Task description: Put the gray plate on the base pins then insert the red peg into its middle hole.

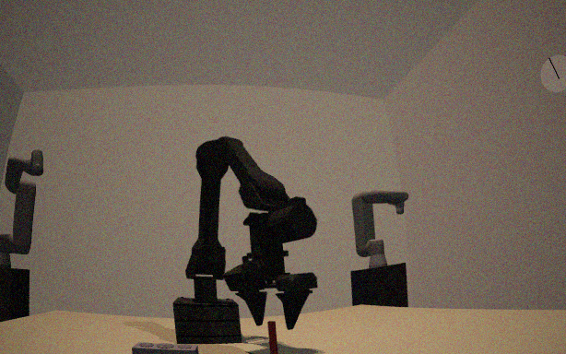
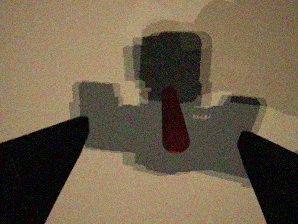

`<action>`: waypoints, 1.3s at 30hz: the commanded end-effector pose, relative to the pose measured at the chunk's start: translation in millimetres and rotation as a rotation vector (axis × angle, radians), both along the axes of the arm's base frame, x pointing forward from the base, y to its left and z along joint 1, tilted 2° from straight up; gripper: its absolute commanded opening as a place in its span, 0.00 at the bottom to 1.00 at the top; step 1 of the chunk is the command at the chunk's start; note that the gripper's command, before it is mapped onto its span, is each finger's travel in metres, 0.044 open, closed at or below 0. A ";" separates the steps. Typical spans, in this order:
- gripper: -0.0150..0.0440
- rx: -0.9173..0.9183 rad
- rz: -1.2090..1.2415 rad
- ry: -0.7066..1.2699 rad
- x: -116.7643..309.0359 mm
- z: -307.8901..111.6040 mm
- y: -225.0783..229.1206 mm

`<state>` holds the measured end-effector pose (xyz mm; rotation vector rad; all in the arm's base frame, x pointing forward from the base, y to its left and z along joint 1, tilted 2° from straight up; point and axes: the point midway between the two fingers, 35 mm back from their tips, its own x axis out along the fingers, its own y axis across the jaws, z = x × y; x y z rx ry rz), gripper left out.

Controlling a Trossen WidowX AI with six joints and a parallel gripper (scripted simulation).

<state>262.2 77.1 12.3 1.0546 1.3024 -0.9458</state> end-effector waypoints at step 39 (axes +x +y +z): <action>0.25 -0.007 -0.004 0.010 -3.2 -27.8 -1.0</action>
